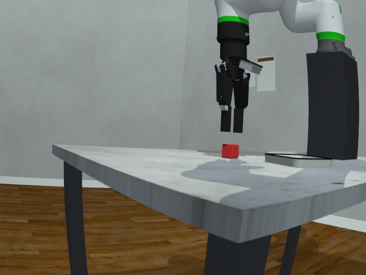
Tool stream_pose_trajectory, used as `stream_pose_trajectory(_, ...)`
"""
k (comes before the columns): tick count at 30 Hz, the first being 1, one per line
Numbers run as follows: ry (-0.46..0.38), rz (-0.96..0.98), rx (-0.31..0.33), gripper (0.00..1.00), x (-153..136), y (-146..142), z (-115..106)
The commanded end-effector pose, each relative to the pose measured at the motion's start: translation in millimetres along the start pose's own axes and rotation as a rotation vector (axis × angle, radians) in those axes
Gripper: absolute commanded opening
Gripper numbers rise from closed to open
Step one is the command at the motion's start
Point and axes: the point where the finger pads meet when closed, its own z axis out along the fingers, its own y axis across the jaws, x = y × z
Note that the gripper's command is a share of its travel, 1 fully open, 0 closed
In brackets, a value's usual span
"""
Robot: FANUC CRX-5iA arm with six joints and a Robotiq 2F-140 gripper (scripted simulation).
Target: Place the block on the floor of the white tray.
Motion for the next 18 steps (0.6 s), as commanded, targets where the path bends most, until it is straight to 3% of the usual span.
stream_pose_trajectory(1, -0.001, 0.000, -0.001, 0.38, 0, 1, 0)
stream_pose_trajectory(18, -0.002, 0.000, 0.000, 0.38, 0, 0, 16)
